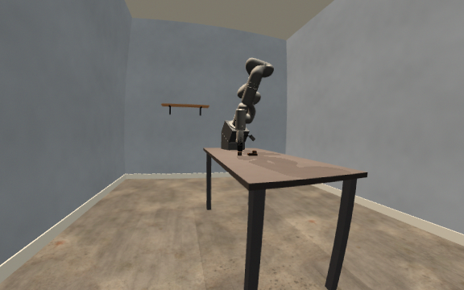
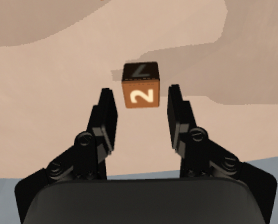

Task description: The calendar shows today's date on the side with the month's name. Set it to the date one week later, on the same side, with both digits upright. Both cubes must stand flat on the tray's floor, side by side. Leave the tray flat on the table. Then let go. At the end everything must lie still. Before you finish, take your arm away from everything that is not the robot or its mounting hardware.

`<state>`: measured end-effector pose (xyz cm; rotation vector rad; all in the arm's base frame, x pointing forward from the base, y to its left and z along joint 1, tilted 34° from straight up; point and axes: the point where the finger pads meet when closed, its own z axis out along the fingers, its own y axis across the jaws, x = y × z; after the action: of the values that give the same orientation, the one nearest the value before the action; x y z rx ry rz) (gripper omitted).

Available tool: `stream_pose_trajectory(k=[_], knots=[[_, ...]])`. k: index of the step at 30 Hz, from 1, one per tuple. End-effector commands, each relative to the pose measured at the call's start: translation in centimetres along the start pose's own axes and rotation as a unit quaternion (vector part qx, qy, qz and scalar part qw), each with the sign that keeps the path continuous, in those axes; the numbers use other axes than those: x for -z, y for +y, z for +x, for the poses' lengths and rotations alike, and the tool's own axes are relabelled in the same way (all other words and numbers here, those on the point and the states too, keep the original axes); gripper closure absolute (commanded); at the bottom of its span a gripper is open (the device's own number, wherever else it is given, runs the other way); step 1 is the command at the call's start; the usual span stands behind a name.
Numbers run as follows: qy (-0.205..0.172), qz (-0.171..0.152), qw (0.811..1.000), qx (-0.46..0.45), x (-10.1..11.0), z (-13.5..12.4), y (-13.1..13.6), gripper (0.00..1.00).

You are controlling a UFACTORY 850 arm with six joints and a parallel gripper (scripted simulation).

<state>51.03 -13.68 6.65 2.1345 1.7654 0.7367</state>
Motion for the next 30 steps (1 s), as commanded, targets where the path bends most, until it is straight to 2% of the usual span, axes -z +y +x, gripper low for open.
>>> stream_pose_trajectory(k=[1,16,30], knots=[[0.0,0.0,1.0,0.0,-0.4,0.0,0.0,0.53],[0.0,0.0,1.0,0.0,-2.2,0.0,0.0,0.53],[0.0,0.0,1.0,0.0,-2.4,0.0,0.0,0.53]])
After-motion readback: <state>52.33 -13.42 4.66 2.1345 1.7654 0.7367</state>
